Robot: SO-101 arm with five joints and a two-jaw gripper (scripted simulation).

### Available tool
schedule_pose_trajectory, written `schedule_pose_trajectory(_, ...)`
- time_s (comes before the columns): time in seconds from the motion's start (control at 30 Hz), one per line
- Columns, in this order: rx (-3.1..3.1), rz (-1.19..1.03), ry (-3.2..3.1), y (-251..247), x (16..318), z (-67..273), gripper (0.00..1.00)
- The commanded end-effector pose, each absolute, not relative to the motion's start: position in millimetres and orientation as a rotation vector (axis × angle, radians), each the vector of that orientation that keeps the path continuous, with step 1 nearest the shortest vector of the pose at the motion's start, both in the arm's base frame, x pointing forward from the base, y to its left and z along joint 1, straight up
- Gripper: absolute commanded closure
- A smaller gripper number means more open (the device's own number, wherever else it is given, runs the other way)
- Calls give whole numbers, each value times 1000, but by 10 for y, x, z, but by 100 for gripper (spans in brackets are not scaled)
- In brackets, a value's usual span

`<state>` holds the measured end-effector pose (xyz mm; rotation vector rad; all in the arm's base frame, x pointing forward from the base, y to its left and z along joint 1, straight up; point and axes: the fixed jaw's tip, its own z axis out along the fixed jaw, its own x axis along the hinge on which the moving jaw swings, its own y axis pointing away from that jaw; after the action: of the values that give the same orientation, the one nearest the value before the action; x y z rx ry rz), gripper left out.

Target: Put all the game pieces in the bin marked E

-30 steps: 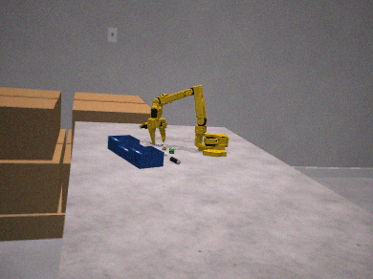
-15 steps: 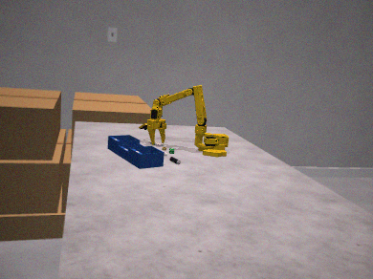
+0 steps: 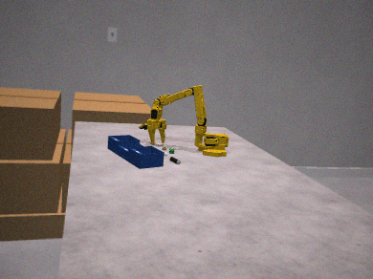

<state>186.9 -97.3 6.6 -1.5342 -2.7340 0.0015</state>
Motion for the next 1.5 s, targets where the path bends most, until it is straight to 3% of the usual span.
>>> schedule_pose_trajectory(0.0, -1570, 0, -2744, -1000, 1897, 94, 72)
schedule_pose_trajectory(0.4, -1570, 0, -2744, -1000, 1897, 94, 77)
schedule_pose_trajectory(0.9, -1570, 0, -2744, -1000, 1897, 94, 94)
schedule_pose_trajectory(1.47, -1570, 0, -2744, -1000, 1897, 94, 100)
